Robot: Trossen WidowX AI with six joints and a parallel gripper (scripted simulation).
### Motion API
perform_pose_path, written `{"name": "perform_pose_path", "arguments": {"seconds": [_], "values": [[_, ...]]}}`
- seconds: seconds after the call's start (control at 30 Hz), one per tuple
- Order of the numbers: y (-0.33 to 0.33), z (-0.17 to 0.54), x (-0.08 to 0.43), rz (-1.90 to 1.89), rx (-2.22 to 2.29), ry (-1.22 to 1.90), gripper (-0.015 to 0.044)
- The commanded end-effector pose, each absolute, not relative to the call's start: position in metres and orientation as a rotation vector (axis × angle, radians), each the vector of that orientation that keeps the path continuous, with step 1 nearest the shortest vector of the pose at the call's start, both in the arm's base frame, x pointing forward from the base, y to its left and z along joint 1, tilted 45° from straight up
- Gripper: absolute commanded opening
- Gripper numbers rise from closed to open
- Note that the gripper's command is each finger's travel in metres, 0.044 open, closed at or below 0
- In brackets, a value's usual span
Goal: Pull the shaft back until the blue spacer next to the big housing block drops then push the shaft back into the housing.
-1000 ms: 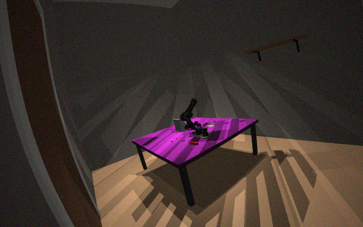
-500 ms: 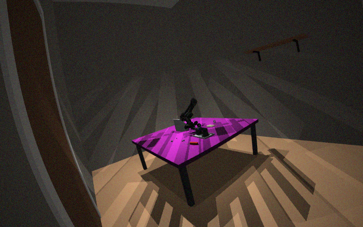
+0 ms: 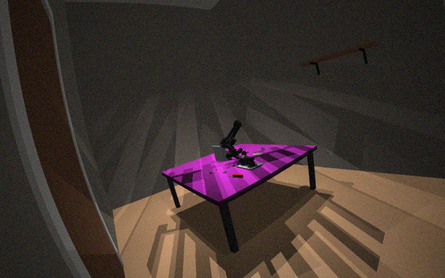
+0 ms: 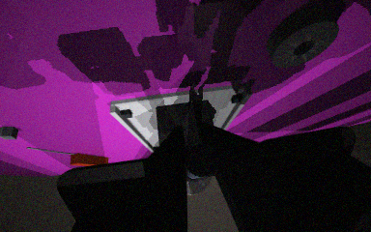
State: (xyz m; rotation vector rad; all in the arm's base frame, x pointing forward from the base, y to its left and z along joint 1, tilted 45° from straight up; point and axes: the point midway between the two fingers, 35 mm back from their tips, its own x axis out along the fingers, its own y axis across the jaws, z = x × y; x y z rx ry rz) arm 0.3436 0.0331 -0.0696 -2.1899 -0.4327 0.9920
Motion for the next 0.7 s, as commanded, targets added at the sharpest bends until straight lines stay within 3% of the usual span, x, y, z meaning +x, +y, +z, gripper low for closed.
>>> {"name": "perform_pose_path", "arguments": {"seconds": [0.0, 0.67], "values": [[0.0331, -0.0696, 0.3437, 0.992, -2.190, -0.433, 0.0000], [0.0329, -0.0692, 0.3475, 0.994, -2.191, -0.435, 0.0000]]}}
